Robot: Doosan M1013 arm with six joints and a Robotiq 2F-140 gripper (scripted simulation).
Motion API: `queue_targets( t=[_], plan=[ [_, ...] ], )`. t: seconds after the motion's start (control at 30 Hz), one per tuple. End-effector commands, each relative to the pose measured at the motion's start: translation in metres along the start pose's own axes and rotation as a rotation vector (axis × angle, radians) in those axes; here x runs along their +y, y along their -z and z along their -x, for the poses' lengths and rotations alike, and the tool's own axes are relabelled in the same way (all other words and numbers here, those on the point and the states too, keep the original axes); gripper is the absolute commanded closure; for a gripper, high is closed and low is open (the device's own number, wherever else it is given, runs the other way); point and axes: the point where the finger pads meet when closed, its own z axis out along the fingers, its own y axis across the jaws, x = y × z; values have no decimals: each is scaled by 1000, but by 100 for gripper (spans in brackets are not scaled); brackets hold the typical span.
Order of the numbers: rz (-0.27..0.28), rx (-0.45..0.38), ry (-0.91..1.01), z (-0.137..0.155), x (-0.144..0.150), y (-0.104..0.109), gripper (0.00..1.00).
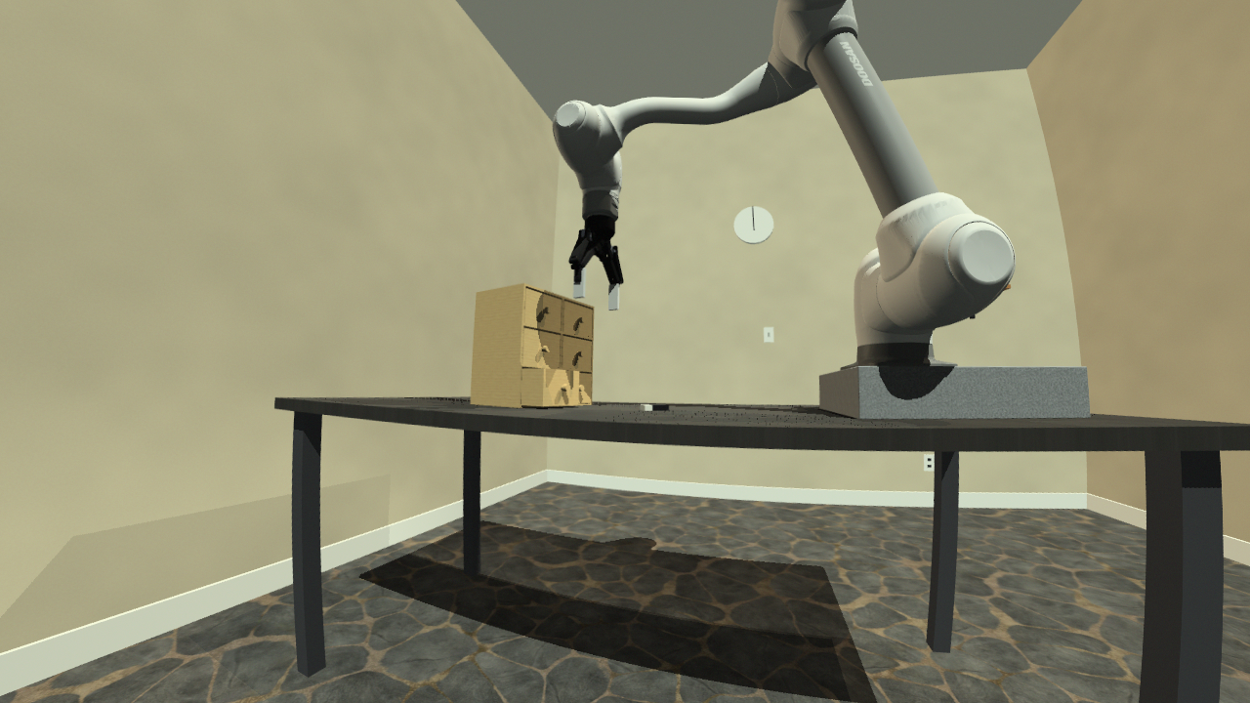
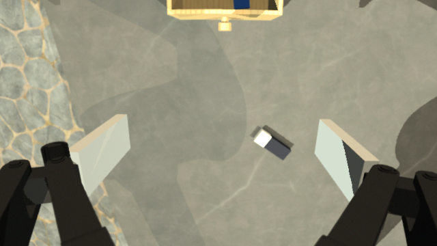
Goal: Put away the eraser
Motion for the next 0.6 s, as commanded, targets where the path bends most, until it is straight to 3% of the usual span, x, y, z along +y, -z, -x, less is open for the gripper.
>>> queue_targets(
  t=[0.0, 0.33, 0.43, 0.53, 0.57],
  plan=[
    [-4, -4, -2, -1, 0, 3, 0],
    [-4, -4, 8, 0, 1, 1, 0],
    [-4, -4, 114, 9, 11, -17, 0],
    [-5, -3, 345, 31, 31, -56, 0],
    [-5, -3, 345, 31, 31, -56, 0]
  ],
)
